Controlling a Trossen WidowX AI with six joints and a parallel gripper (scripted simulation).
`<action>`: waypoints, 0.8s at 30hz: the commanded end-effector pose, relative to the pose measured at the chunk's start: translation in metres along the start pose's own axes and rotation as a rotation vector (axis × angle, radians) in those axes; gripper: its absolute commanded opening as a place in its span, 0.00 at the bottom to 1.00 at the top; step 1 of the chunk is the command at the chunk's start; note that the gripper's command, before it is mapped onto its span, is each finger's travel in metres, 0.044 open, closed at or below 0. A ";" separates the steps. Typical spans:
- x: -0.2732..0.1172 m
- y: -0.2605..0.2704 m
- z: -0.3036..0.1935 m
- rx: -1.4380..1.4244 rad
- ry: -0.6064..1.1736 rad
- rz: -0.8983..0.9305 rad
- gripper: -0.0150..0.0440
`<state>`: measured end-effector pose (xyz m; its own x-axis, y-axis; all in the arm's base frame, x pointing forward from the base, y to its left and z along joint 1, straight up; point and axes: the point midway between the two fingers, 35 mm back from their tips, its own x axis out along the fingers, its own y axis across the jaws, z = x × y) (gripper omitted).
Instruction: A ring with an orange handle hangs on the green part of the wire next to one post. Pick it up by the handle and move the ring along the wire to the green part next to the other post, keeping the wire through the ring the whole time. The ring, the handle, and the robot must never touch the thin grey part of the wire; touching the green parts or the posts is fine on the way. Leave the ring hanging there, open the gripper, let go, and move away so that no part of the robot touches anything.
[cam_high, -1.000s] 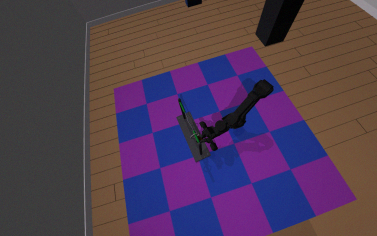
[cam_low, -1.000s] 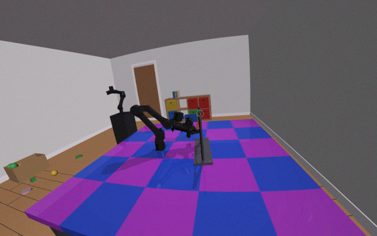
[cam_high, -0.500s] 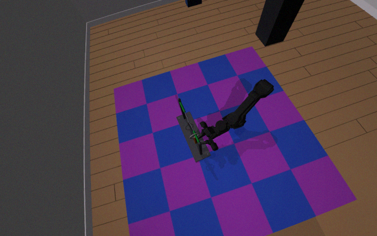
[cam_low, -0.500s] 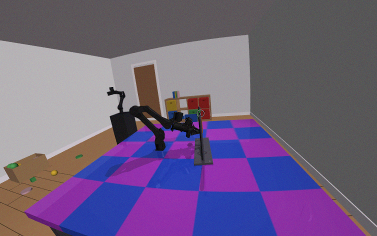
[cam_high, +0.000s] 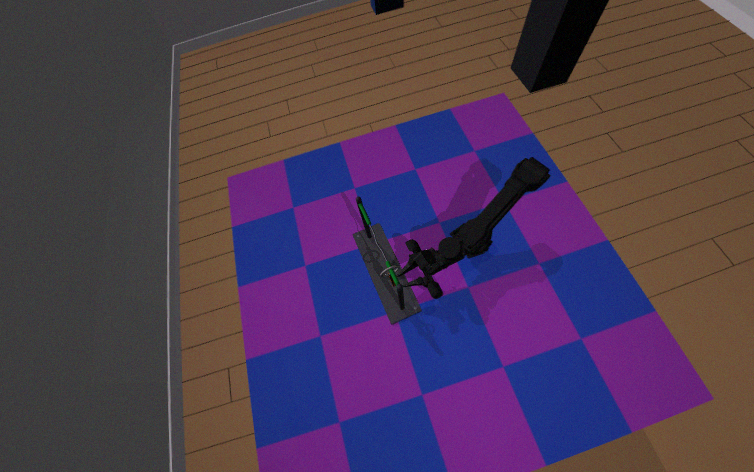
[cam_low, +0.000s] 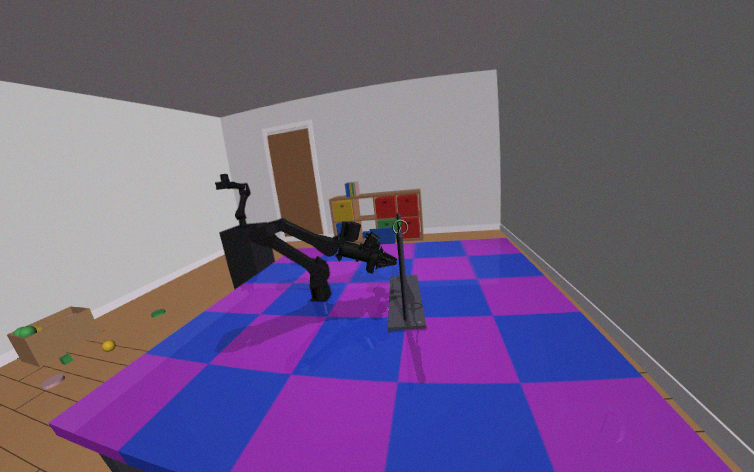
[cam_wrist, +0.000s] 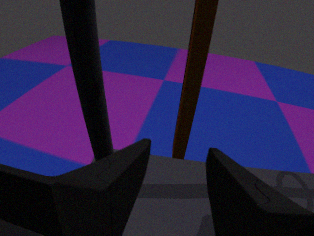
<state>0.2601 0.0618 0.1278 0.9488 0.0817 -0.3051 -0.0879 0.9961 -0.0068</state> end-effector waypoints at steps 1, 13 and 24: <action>-0.008 -0.001 0.001 0.006 -0.005 -0.002 0.53; -0.025 -0.002 -0.002 0.007 -0.005 -0.003 0.53; -0.026 -0.002 -0.002 0.007 -0.005 -0.003 0.53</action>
<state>0.2355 0.0580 0.1327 0.9489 0.0807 -0.3052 -0.0865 0.9962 -0.0053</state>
